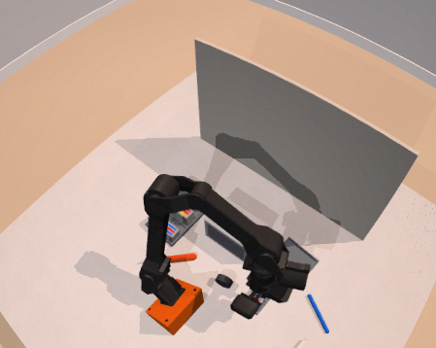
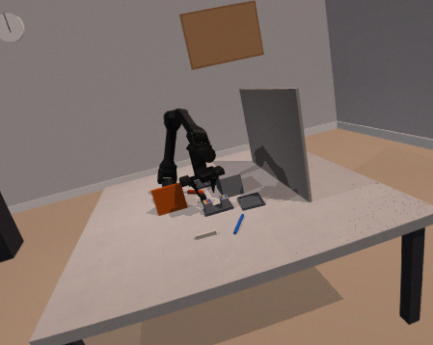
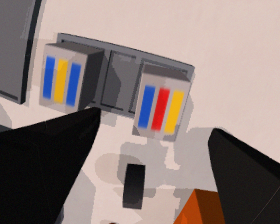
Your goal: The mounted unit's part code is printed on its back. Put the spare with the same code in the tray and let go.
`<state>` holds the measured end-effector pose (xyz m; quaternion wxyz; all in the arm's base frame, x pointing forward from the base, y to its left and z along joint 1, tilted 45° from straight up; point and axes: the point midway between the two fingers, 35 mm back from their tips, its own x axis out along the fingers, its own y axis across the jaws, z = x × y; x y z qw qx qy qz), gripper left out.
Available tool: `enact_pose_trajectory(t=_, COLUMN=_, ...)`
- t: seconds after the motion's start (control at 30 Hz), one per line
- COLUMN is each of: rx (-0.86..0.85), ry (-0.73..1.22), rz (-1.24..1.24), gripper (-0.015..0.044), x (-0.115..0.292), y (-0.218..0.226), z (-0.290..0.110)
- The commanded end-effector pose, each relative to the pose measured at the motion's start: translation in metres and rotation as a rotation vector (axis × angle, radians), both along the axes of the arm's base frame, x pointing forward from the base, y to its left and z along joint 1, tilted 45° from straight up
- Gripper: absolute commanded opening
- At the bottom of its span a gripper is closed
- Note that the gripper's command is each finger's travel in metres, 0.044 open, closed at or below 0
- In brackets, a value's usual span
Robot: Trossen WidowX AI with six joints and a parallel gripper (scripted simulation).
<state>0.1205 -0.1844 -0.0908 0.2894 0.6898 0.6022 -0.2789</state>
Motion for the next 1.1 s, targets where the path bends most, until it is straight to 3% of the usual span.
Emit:
enact_pose_trajectory(t=0.0, rx=0.02, ry=0.004, rz=-0.004, gripper=0.03, x=0.0, y=0.009, z=-0.006)
enact_pose_trajectory(t=1.07, rx=0.022, ry=0.003, rz=-0.004, gripper=0.03, x=0.004, y=0.046, z=-0.044)
